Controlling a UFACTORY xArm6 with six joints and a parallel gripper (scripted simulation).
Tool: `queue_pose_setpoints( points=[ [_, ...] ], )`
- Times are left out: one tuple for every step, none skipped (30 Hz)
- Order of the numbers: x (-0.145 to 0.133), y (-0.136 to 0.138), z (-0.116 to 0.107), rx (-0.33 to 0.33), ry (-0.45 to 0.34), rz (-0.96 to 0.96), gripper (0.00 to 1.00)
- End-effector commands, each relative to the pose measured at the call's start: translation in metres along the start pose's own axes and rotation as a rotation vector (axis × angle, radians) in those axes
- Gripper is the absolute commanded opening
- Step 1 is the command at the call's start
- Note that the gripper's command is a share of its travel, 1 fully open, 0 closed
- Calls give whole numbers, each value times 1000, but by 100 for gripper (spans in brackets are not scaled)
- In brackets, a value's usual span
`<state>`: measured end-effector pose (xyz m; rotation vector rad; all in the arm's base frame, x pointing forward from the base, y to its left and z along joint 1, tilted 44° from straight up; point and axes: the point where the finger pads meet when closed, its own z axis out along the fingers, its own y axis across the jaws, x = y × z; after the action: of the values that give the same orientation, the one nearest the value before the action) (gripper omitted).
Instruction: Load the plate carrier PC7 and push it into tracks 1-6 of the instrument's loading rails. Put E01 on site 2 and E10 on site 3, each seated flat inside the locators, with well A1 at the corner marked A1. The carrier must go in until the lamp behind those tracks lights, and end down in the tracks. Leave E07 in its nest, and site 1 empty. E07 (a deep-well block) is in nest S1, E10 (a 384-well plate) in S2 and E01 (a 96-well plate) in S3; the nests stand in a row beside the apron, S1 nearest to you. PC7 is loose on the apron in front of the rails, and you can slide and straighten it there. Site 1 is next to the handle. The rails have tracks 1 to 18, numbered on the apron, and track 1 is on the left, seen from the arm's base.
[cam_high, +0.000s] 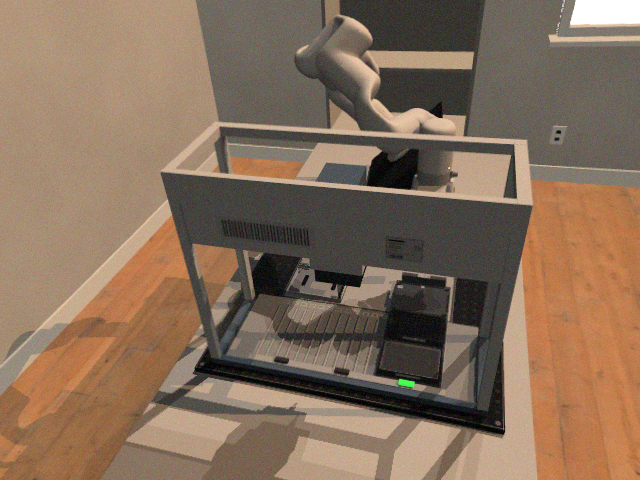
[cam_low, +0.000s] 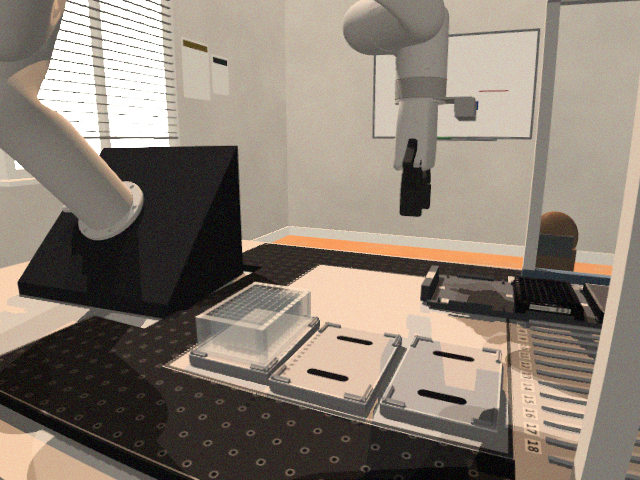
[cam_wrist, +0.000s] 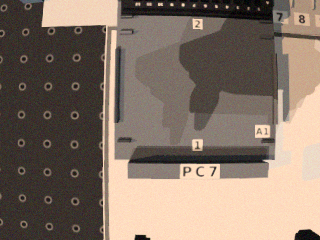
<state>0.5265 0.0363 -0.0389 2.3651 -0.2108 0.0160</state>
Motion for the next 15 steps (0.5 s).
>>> queue_pose_setpoints(
  points=[
    [1, 0, -8, 2, 4, 1, 82],
    [1, 0, -8, 2, 4, 1, 82],
    [1, 0, -8, 2, 4, 1, 82],
    [1, 0, -10, 2, 4, 1, 82],
    [1, 0, -12, 2, 4, 1, 82],
    [1, 0, -13, 2, 4, 1, 82],
    [1, 0, -15, 2, 4, 1, 82],
    [1, 0, -17, 2, 4, 1, 82],
    [1, 0, -18, 2, 4, 1, 82],
    [1, 0, -20, 2, 4, 1, 82],
    [1, 0, -22, 2, 4, 1, 82],
    [1, 0, -23, 2, 4, 1, 82],
    [1, 0, -25, 2, 4, 1, 82],
    [1, 0, -27, 2, 4, 1, 82],
    [1, 0, -28, 2, 4, 1, 82]
  ],
)
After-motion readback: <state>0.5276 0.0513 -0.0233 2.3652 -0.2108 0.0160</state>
